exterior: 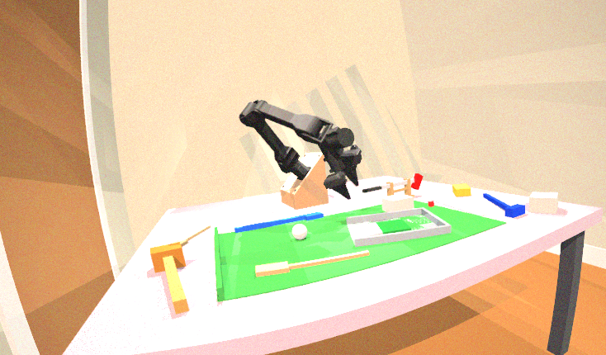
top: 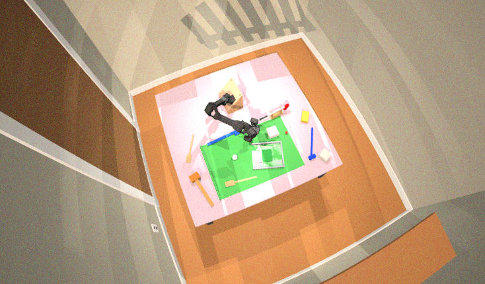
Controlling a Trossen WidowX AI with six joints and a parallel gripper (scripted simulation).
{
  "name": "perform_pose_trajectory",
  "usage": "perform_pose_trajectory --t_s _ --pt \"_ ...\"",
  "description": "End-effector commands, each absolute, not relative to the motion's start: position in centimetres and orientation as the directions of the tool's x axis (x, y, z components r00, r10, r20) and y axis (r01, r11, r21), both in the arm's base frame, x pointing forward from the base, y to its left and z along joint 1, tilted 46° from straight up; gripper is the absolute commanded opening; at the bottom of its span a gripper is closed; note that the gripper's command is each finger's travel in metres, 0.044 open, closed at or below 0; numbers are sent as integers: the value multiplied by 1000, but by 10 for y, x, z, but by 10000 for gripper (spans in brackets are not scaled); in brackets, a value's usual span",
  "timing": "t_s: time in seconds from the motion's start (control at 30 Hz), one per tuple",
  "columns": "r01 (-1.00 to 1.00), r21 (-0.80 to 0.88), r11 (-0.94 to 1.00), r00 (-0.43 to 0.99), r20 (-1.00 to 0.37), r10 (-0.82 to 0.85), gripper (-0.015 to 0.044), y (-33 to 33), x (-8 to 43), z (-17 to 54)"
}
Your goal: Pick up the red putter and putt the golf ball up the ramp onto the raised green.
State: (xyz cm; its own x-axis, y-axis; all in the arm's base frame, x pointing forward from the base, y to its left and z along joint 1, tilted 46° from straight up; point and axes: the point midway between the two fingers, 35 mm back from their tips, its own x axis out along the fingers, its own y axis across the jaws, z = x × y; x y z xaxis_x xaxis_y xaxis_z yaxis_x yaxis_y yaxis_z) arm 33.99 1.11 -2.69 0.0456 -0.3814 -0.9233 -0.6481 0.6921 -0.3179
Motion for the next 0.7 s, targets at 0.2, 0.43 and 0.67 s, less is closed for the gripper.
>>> perform_pose_trajectory --t_s 0.2,0.43,0.67 --pt "-998 -33 59 0 -877 -481 440 130 261 -122" --pt "-999 20 -47 6 -863 -505 440 140 244 -134" --pt "-999 20 -46 6 -863 -506 440 123 245 -150"
